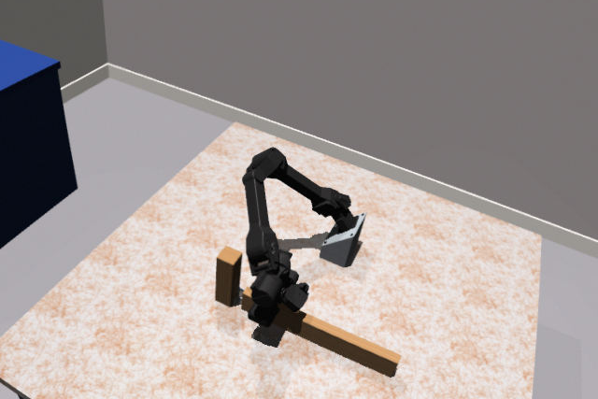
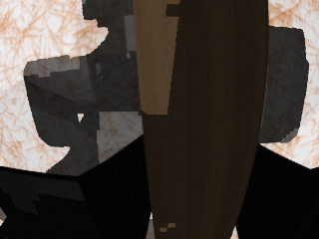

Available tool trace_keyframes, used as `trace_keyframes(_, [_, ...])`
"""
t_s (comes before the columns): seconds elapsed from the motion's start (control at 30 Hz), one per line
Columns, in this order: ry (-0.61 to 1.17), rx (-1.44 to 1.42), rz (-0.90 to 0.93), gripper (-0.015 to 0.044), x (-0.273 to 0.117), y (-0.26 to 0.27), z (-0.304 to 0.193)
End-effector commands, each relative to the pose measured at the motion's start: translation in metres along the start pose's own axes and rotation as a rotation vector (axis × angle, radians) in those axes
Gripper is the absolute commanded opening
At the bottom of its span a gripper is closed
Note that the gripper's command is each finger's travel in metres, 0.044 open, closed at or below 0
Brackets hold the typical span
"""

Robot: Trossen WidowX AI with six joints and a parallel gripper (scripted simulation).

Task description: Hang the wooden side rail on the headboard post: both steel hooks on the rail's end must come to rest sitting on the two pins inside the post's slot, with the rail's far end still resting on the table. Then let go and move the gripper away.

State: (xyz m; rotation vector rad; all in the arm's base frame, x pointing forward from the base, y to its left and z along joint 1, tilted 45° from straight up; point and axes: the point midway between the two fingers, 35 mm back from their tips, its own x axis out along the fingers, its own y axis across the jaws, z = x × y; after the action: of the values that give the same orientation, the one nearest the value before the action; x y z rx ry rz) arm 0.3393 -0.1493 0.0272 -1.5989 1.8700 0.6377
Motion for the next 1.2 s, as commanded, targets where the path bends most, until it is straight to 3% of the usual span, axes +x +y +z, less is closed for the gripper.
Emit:
trace_keyframes(0.0, [0.0, 0.0, 0.0, 0.0, -0.0001, -0.0003, 0.0])
trace_keyframes(1.17, [0.001, -0.017, 0.003, 0.0, -0.0056, -0.0003, 0.0])
